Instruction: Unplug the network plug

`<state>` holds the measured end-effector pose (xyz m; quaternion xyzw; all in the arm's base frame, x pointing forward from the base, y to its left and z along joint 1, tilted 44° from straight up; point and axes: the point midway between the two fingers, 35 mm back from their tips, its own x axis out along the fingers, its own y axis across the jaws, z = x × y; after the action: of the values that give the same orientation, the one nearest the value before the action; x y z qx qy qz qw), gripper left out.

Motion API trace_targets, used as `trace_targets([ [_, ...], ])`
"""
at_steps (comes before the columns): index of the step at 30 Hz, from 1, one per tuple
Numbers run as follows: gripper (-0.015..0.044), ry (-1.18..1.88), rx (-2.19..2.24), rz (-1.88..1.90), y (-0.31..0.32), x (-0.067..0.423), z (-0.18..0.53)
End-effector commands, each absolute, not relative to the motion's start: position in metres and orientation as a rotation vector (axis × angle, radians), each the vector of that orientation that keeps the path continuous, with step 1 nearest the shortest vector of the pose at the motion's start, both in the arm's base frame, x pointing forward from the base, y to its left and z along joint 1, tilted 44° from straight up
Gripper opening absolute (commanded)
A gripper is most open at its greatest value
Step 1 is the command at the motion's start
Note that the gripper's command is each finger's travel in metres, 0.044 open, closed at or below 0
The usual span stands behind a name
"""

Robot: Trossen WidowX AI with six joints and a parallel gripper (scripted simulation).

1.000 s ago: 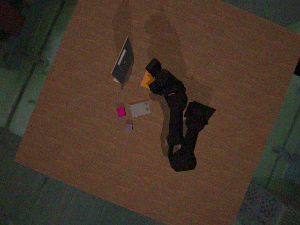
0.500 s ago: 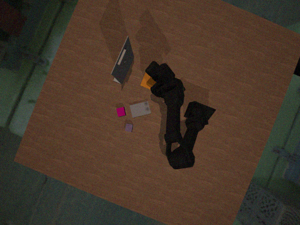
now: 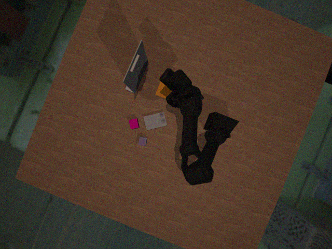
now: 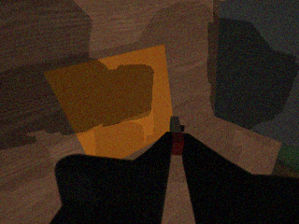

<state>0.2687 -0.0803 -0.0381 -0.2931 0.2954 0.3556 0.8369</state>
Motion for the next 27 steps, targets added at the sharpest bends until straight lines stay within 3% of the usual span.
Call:
trace_targets([
  [1,0.0,0.635,-0.605,0.758,-0.074,0.266,-0.046],
  [27,0.0,0.633,-0.604,0.758,-0.05,0.266,-0.07],
])
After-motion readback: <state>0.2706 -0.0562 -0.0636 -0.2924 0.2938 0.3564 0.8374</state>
